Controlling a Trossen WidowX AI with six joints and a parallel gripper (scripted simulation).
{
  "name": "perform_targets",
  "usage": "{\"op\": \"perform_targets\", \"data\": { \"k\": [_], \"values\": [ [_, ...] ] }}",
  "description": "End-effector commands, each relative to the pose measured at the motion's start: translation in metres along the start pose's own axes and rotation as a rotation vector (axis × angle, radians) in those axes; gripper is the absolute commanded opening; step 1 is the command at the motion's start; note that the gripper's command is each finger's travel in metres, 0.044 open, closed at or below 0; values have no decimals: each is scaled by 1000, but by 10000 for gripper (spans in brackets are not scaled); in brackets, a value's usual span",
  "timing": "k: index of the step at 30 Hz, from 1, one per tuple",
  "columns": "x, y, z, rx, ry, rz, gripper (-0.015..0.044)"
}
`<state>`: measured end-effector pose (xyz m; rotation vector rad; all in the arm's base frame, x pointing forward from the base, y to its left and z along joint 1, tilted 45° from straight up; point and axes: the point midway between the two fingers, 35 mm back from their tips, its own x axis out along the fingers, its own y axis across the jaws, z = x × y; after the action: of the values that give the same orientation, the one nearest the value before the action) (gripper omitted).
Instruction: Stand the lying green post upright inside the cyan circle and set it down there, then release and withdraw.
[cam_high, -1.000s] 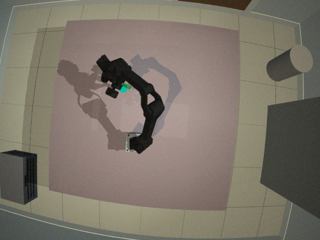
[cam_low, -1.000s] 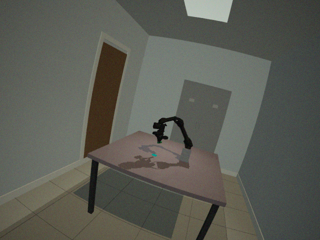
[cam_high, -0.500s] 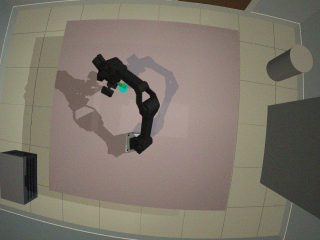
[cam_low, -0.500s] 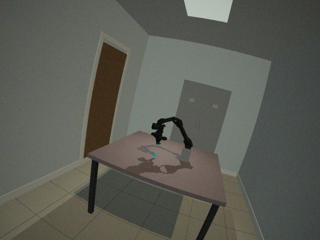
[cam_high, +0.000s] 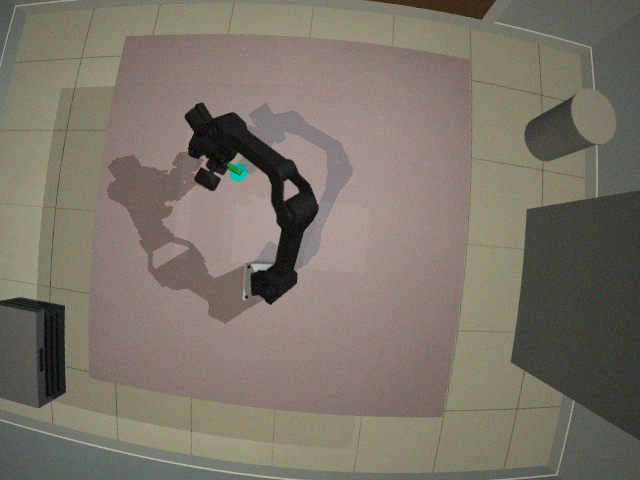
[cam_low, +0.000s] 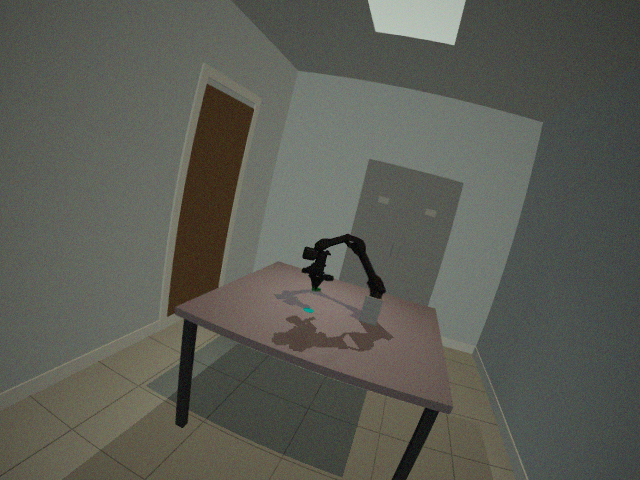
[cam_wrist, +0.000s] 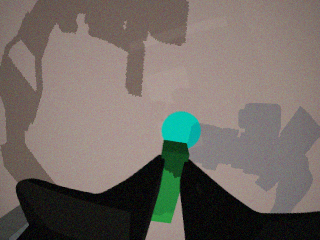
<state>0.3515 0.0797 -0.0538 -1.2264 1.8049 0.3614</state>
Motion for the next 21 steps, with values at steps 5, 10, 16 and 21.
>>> {"op": "perform_targets", "data": {
  "k": [5,10,16,21],
  "values": [
    [6,3,0,0,-44,41,23],
    [9,4,0,4,-74,63,23],
    [13,5,1,7,-112,88,23],
    [15,5,1,10,-144,107,23]
  ]
}}
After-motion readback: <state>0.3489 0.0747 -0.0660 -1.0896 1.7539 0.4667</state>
